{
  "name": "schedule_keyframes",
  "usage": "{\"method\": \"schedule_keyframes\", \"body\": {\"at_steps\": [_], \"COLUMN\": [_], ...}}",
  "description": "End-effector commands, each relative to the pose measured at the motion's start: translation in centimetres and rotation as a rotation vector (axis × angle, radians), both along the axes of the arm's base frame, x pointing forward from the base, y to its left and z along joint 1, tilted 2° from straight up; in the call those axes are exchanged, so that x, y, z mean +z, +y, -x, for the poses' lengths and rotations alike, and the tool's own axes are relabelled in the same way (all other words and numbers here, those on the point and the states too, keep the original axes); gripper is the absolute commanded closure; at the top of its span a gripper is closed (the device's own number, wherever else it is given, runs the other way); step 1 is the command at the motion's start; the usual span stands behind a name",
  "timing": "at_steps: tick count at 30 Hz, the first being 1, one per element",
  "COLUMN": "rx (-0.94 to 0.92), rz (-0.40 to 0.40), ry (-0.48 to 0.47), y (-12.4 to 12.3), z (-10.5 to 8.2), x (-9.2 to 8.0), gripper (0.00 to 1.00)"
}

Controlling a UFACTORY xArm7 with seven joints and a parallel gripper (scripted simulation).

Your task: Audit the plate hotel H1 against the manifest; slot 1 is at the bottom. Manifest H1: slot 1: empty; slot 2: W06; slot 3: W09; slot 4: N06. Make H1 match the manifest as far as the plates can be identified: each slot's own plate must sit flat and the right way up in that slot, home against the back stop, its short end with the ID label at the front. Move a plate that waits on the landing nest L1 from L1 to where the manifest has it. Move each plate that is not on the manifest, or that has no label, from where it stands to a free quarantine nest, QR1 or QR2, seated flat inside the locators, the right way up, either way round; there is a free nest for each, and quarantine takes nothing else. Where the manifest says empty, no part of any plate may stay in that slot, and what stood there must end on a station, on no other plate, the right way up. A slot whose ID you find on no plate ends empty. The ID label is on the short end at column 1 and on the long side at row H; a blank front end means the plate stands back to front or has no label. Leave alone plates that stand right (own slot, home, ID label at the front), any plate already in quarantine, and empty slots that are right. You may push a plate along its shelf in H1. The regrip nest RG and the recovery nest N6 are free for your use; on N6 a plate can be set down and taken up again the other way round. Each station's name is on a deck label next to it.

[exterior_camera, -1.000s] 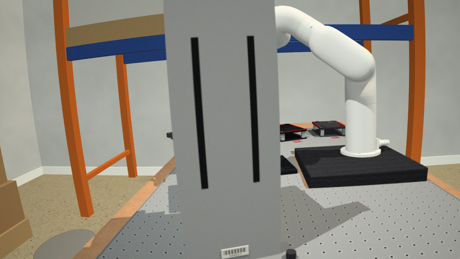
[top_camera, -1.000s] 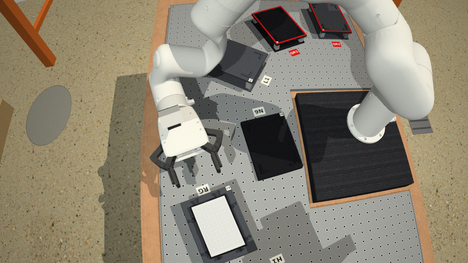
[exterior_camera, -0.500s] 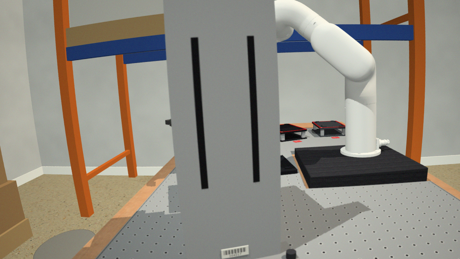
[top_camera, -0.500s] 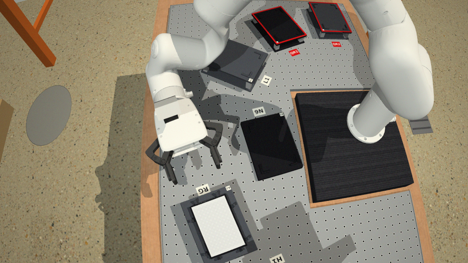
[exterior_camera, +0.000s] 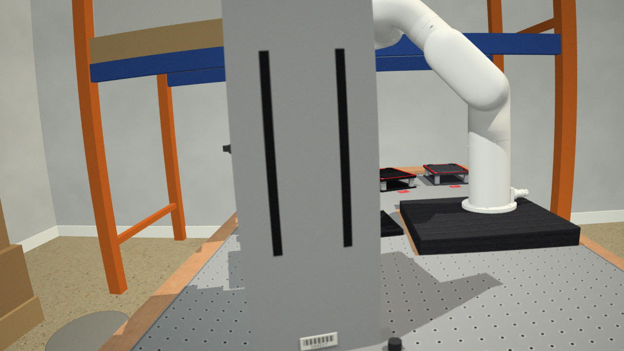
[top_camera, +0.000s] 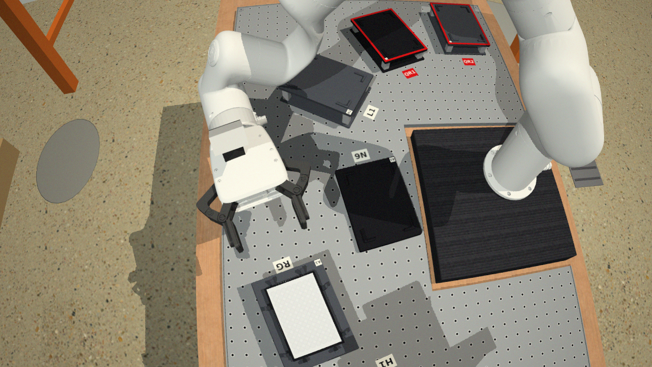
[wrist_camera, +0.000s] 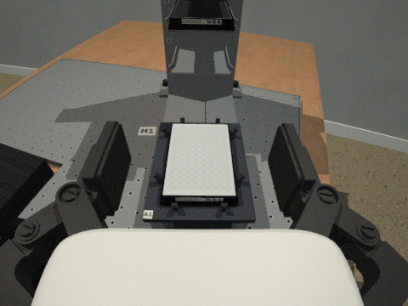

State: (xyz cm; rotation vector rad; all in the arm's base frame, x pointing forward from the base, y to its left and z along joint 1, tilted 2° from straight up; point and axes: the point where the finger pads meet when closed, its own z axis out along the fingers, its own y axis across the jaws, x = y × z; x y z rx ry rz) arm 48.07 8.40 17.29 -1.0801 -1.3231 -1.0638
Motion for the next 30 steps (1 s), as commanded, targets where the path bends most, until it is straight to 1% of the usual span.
{"method": "schedule_keyframes", "body": {"at_steps": [1,7,20,30], "rx": [0.0,0.0,0.0,-0.002], "rz": [0.001,0.001,0.001,0.165], "ry": [-0.004,-0.004,-0.004,-0.036], "y": [0.0,0.2,0.2,0.2], "z": [0.0,0.0,0.0,0.0], "x": [0.9,2.5,2.5,2.5], "gripper": [0.0,0.0,0.0,0.0]}}
